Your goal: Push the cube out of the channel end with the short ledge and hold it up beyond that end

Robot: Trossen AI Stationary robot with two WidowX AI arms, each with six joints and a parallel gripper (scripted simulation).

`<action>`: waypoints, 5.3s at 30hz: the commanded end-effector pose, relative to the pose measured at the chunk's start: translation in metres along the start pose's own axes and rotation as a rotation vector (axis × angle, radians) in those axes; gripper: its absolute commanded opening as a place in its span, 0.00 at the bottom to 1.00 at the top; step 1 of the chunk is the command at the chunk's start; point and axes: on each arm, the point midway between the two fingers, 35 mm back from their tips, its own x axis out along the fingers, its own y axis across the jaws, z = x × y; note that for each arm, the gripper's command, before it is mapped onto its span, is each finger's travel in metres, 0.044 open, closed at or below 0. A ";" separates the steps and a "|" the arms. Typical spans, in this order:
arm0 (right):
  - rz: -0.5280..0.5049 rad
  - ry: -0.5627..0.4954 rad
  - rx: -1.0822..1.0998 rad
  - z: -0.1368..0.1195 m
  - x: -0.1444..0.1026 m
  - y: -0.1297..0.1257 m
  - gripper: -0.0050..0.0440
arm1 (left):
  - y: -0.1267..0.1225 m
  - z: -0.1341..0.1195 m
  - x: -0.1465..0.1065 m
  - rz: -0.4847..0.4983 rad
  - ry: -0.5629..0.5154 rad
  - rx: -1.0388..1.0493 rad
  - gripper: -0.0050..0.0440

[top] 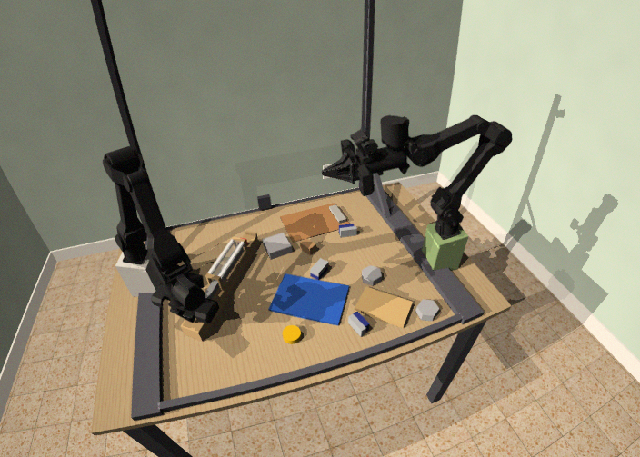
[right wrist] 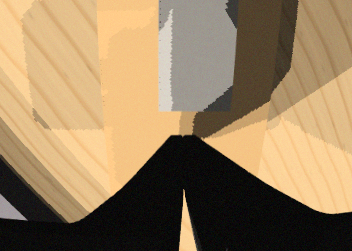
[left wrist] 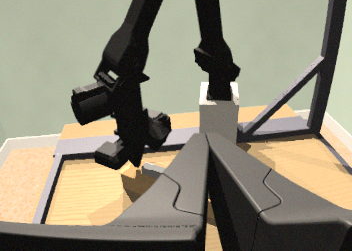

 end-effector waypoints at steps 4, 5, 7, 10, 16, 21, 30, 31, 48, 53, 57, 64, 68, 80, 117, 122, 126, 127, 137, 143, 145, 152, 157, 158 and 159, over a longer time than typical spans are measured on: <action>-0.008 0.006 0.001 0.006 -0.002 -0.001 0.10 | 0.000 0.008 -0.001 -0.002 -0.021 0.003 0.10; -0.008 0.006 0.000 0.007 -0.002 -0.001 0.10 | 0.000 0.008 -0.001 -0.002 -0.021 0.003 0.10; -0.009 0.007 0.000 0.009 -0.002 -0.001 0.10 | 0.000 0.008 -0.001 -0.002 -0.021 0.003 0.10; -0.010 0.007 0.000 0.012 -0.002 -0.001 0.10 | 0.000 0.008 -0.001 -0.002 -0.021 0.003 0.10; -0.011 0.007 -0.001 0.014 -0.003 -0.001 0.10 | 0.000 0.008 -0.001 -0.002 -0.021 0.003 0.10; -0.011 0.003 -0.003 0.023 -0.002 -0.001 0.10 | 0.000 0.008 -0.001 -0.002 -0.021 0.003 0.10; -0.011 0.003 -0.003 0.032 -0.002 -0.001 0.10 | 0.000 0.008 -0.001 -0.002 -0.021 0.003 0.10; -0.011 0.003 -0.003 0.033 -0.002 -0.001 0.10 | 0.000 0.008 -0.001 -0.002 -0.021 0.003 0.10; -0.015 0.005 0.002 0.033 -0.015 -0.005 0.10 | 0.000 0.008 -0.001 -0.002 -0.021 0.003 0.10; -0.015 0.005 0.000 0.033 -0.013 -0.005 0.10 | 0.000 0.008 -0.001 -0.002 -0.021 0.003 0.10; -0.015 0.005 0.000 0.033 -0.013 -0.006 0.10 | 0.000 0.008 -0.001 -0.002 -0.021 0.003 0.10; -0.022 0.006 -0.002 0.032 -0.050 -0.009 0.10 | 0.000 0.008 -0.001 -0.002 -0.021 0.003 0.10; -0.020 0.006 -0.002 0.033 -0.044 -0.007 0.10 | 0.000 0.008 -0.001 -0.002 -0.021 0.003 0.10; -0.026 0.007 -0.004 0.033 -0.088 -0.005 0.10 | 0.000 0.008 -0.001 -0.002 -0.021 0.003 0.10; -0.026 0.007 -0.004 0.034 -0.086 -0.004 0.45 | 0.000 0.008 -0.001 -0.002 -0.021 0.003 0.10; -0.026 0.007 -0.004 0.034 -0.086 -0.004 0.45 | 0.000 0.008 -0.001 -0.002 -0.021 0.003 0.10; -0.025 0.003 -0.009 0.048 -0.084 -0.015 0.45 | 0.000 0.008 -0.001 -0.002 -0.021 0.003 0.10; -0.024 0.005 -0.007 0.054 -0.084 -0.019 0.45 | 0.000 0.008 -0.001 -0.002 -0.021 0.003 0.10; -0.005 0.016 0.002 0.106 -0.076 -0.044 0.45 | 0.000 0.008 -0.001 -0.002 -0.021 0.003 0.10; -0.003 0.017 0.003 0.147 -0.071 -0.054 0.45 | 0.000 0.008 -0.001 -0.002 -0.021 0.003 0.10; -0.002 0.018 0.003 0.162 -0.069 -0.056 0.45 | 0.000 0.008 -0.001 -0.002 -0.021 0.003 0.10; -0.001 0.019 0.004 0.207 -0.064 -0.057 0.45 | 0.000 0.008 -0.001 -0.002 -0.021 0.003 0.10; -0.002 0.019 0.004 0.231 -0.062 -0.055 0.45 | 0.000 0.008 -0.001 -0.002 -0.021 0.003 0.10; -0.003 0.018 0.005 0.236 -0.061 -0.054 0.45 | 0.000 0.008 -0.001 -0.002 -0.021 0.003 0.10; -0.003 0.017 0.005 0.241 -0.061 -0.053 0.45 | 0.000 0.008 -0.001 -0.002 -0.021 0.003 0.10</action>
